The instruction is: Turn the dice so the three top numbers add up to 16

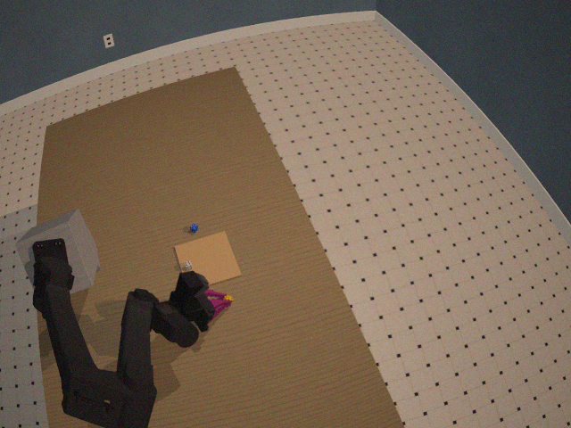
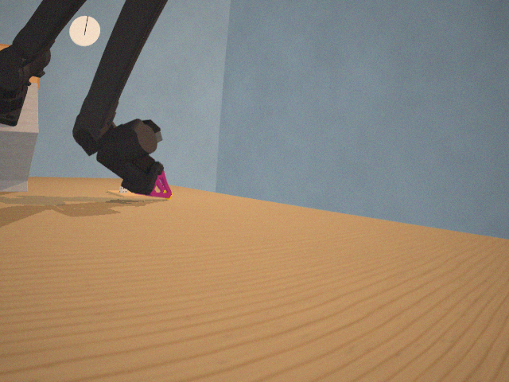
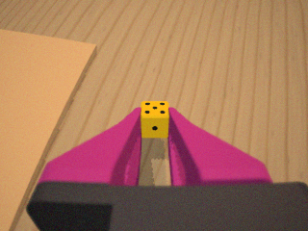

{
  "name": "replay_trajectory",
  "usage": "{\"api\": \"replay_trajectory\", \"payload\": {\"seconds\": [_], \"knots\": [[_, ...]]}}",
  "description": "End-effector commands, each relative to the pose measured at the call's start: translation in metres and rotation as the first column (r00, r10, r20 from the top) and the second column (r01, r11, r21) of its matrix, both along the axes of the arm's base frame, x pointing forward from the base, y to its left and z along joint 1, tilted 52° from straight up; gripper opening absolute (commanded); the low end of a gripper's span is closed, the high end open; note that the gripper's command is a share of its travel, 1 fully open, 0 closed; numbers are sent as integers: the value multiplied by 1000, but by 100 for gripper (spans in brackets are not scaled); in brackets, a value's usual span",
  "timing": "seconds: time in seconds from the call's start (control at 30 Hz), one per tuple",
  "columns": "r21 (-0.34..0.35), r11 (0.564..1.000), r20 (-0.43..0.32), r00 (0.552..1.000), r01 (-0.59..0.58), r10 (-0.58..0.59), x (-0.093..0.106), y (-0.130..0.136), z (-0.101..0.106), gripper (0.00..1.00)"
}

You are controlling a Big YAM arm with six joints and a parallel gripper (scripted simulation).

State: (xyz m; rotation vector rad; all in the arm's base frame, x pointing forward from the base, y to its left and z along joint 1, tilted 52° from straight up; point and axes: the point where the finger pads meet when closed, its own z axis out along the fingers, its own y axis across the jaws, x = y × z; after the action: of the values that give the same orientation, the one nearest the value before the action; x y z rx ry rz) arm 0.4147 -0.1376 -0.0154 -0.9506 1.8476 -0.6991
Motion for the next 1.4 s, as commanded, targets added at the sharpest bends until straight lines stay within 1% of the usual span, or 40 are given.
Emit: {"api": "replay_trajectory", "payload": {"seconds": [0.0,0.1,0.4,1.37], "knots": [[-6,1000,0,1000,-3,3,0,-2,-4,11],[-3,1000,-6,1000,-3,3,-3,-2,-6,11],[-6,1000,0,1000,-3,3,0,-3,-4,11],[-3,1000,-6,1000,-4,4,-2,-1,-6,11]]}}
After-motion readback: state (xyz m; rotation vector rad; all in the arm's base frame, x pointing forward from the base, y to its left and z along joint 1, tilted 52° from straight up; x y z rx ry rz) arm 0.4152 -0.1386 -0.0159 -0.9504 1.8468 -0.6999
